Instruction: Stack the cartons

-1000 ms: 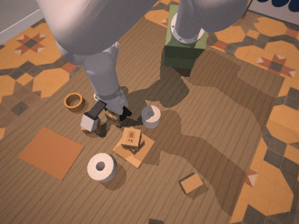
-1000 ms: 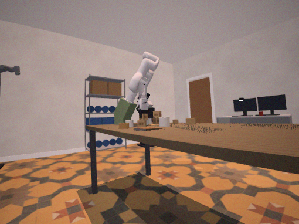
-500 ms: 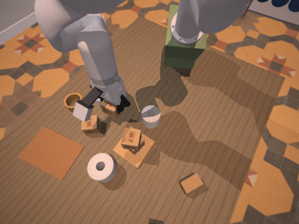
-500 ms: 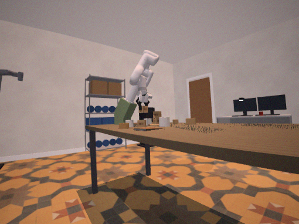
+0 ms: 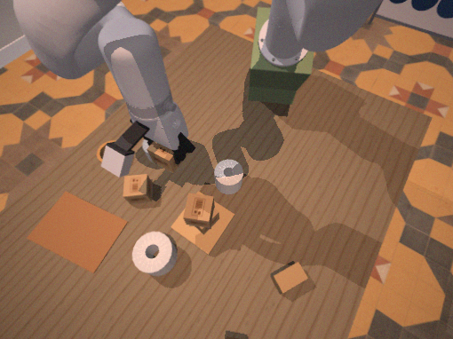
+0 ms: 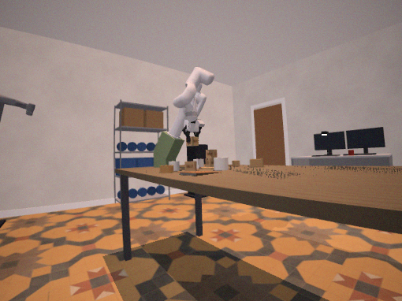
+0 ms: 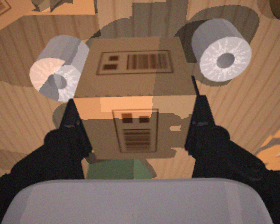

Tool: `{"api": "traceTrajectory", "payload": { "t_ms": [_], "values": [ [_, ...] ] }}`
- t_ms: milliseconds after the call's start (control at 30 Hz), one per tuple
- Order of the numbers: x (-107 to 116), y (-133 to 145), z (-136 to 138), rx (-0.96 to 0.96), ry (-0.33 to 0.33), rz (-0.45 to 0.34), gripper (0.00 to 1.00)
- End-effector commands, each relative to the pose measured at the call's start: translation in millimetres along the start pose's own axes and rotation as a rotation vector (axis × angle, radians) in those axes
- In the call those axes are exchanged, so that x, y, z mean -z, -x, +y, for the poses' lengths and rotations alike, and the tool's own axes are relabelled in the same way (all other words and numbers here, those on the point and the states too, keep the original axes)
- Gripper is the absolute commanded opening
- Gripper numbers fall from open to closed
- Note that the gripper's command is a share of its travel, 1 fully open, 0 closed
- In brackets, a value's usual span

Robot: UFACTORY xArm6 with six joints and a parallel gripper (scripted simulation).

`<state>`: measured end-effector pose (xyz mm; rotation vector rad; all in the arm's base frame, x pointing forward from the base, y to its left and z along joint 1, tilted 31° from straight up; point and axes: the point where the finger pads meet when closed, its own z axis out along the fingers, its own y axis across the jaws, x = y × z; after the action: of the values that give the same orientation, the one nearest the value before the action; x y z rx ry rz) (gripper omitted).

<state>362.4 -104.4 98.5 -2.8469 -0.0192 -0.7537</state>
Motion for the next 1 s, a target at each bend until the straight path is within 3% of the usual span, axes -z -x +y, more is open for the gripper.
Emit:
{"api": "traceTrajectory", "payload": {
  "t_ms": [0, 200, 267, 400, 567, 633, 767, 967],
  "values": [
    [3.0, -5.8, -7.5, 0.0, -0.006, -0.017, 0.0],
    [18.4, -36.1, -62.1, 0.005, -0.01, -0.029, 0.0],
    [18.4, -36.1, -62.1, 0.005, -0.01, -0.029, 0.0],
    [32.9, -54.3, -99.4, 0.002, -0.006, -0.021, 0.0],
    [39.0, -60.4, -112.6, -0.001, -0.004, -0.014, 0.0],
    [35.3, -60.5, -112.8, -0.001, -0.004, -0.014, 0.0],
    [0.5, -60.5, -114.2, -0.002, 0.0, -0.017, 0.0],
    [-9.8, -60.3, -114.1, -0.002, 0.001, -0.018, 0.0]
  ]
}}
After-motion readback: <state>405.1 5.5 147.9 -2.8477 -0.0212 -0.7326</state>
